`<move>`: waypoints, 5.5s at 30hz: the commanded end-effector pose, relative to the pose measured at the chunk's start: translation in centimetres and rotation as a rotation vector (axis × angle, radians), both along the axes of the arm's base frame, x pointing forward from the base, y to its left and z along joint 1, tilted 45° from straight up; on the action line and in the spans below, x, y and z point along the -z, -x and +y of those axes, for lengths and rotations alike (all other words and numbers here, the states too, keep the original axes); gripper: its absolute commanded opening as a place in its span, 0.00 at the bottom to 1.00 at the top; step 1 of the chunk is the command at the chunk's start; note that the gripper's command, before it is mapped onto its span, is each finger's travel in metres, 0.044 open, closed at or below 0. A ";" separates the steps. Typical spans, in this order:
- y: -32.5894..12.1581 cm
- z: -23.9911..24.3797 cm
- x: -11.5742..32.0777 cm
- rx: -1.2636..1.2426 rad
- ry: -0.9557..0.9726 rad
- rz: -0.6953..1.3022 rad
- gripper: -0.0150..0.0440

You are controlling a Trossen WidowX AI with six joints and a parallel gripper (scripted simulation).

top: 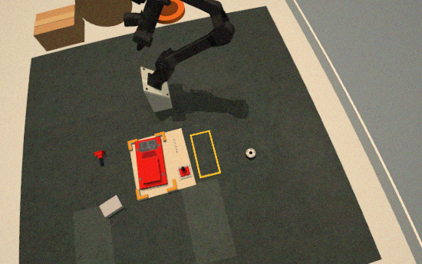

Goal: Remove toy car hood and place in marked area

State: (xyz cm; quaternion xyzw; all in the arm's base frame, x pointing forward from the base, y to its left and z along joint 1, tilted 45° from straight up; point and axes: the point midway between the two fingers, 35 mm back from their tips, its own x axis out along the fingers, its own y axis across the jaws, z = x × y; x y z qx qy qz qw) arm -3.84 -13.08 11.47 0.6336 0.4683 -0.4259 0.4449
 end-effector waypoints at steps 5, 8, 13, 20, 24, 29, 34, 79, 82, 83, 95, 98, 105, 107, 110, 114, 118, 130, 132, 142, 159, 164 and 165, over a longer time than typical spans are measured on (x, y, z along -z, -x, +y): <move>-1.8 -1.6 0.4 -0.096 0.010 -0.031 0.48; -3.5 -2.8 0.8 -0.180 0.015 -0.059 0.61; -6.7 -5.0 1.5 -0.356 0.024 -0.119 0.83; -12.6 -7.1 2.9 -0.618 0.030 -0.211 1.00; -16.2 -7.1 4.2 -0.792 0.010 -0.261 1.00; -20.5 -6.2 5.9 -0.996 -0.020 -0.321 1.00; -24.6 -4.7 7.3 -1.145 -0.035 -0.380 1.00; -37.7 13.5 17.5 -1.729 -0.310 -0.675 1.00; -37.7 13.6 17.7 -1.729 -0.310 -0.675 1.00; -37.7 13.7 17.7 -1.729 -0.310 -0.676 1.00; -37.6 14.3 18.2 -1.729 -0.310 -0.676 1.00; -37.6 14.5 18.4 -1.729 -0.310 -0.676 1.00; -37.6 14.9 18.7 -1.729 -0.310 -0.676 1.00; -37.6 15.0 18.8 -1.729 -0.311 -0.676 1.00; -37.5 15.1 18.9 -1.729 -0.311 -0.676 1.00; -37.5 15.3 19.1 -1.729 -0.311 -0.676 1.00; -37.5 15.5 19.3 -1.729 -0.311 -0.677 1.00; -37.3 16.1 19.8 -1.728 -0.312 -0.677 1.00; -37.3 16.3 19.9 -1.728 -0.312 -0.677 1.00; -37.3 16.6 20.2 -1.728 -0.313 -0.678 1.00; -37.2 17.1 20.7 -1.728 -0.313 -0.678 1.00; -37.2 17.3 20.9 -1.728 -0.313 -0.678 1.00; -37.2 17.3 20.9 -1.728 -0.313 -0.678 1.00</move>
